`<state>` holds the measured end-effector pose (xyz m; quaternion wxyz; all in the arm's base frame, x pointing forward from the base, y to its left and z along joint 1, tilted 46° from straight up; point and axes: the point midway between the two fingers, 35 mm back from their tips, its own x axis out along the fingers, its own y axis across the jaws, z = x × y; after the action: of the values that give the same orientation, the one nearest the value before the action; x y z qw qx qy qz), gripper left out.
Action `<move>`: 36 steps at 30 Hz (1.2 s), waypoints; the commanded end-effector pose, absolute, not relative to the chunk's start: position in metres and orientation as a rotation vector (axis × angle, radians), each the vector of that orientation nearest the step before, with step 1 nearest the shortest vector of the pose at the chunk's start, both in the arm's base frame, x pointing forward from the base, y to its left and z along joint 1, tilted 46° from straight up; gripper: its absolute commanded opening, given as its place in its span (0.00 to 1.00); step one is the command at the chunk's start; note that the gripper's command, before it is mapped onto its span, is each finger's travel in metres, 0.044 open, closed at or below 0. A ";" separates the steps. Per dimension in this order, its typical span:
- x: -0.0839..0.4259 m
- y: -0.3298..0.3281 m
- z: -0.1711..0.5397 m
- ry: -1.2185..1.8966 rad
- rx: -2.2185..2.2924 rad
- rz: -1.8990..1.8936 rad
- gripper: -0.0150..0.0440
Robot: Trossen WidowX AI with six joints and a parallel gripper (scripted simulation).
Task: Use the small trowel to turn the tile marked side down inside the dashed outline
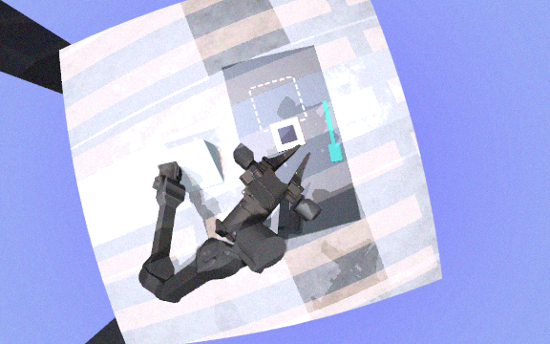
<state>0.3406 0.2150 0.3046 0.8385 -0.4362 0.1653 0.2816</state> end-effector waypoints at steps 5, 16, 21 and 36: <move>0.361 0.155 0.283 0.571 -0.841 0.393 0.42; 0.367 0.074 0.263 0.817 -0.724 0.104 0.42; 0.362 0.037 0.256 0.914 -0.669 -0.036 0.42; 0.327 -0.068 0.246 1.158 -0.511 -0.478 0.42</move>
<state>0.3373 -0.0441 0.2481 0.8010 -0.2546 0.5140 -0.1713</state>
